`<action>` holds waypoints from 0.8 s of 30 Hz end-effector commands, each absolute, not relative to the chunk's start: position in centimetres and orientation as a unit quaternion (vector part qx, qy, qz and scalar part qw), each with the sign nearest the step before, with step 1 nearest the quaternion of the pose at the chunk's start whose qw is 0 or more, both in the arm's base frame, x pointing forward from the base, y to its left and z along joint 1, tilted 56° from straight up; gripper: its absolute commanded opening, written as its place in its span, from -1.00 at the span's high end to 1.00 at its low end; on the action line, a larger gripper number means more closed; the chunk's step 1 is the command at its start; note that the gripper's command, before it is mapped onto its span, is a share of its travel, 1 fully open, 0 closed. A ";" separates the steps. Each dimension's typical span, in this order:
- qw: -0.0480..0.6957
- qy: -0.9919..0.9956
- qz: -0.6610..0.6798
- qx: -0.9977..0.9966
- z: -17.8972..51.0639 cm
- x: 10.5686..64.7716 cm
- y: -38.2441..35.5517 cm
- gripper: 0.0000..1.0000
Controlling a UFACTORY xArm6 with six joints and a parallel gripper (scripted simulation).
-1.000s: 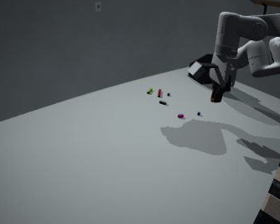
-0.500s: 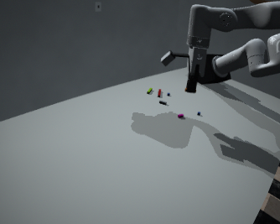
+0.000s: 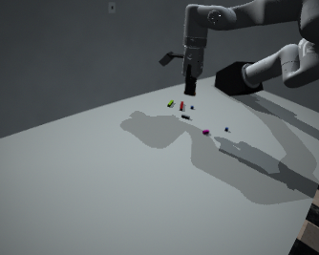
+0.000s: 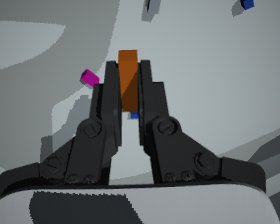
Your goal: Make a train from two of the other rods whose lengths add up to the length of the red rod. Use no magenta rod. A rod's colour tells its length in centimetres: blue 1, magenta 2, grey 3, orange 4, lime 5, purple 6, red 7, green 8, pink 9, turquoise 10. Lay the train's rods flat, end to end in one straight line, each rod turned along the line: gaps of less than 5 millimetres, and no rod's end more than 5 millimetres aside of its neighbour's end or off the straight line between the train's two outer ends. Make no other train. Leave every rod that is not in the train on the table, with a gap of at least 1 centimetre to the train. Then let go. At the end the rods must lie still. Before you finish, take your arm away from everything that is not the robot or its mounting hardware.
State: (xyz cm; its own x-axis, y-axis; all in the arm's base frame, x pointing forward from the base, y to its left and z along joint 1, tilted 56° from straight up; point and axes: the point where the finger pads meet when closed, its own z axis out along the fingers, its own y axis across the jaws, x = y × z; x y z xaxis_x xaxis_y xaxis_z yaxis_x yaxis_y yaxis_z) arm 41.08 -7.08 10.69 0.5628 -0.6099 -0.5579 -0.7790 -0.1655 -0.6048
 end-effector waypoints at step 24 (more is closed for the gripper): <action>0.451 0.506 0.127 -0.724 5.6 41.8 -10.0 0.92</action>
